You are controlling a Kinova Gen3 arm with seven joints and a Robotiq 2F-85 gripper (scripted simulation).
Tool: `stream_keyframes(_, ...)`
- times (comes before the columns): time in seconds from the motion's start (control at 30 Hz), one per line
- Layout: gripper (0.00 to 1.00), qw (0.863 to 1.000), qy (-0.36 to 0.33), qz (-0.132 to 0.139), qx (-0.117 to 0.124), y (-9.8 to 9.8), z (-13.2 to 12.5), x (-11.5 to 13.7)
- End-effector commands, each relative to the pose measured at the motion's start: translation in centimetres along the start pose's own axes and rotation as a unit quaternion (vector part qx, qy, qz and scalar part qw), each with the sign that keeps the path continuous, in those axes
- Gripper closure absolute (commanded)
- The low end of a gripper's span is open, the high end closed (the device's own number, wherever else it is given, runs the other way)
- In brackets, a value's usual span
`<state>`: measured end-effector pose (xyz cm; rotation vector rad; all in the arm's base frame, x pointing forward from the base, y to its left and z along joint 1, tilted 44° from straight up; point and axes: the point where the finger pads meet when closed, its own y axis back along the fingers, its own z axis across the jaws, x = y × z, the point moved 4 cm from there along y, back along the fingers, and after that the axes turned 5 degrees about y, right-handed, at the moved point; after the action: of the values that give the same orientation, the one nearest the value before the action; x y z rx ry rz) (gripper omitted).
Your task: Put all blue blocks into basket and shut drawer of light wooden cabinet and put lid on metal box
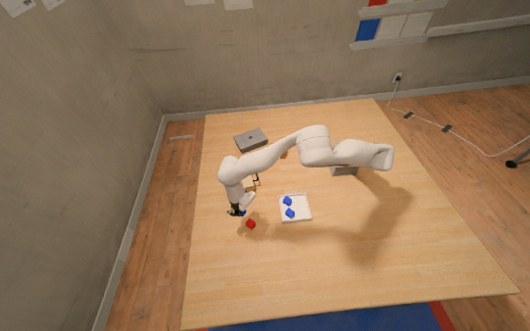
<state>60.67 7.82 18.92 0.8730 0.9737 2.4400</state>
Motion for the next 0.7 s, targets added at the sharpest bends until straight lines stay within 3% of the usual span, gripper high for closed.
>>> stream_keyframes(0.0, 0.9, 1.0, 0.0, -0.001, -0.001, 1.6, 0.0, 0.0)
stream_keyframes(0.43, 0.9, 1.0, 0.0, -0.001, -0.001, 6.3, 0.0, 0.0)
stream_keyframes(0.67, 0.9, 1.0, 0.0, -0.001, -0.001, 7.7, 0.0, 0.0)
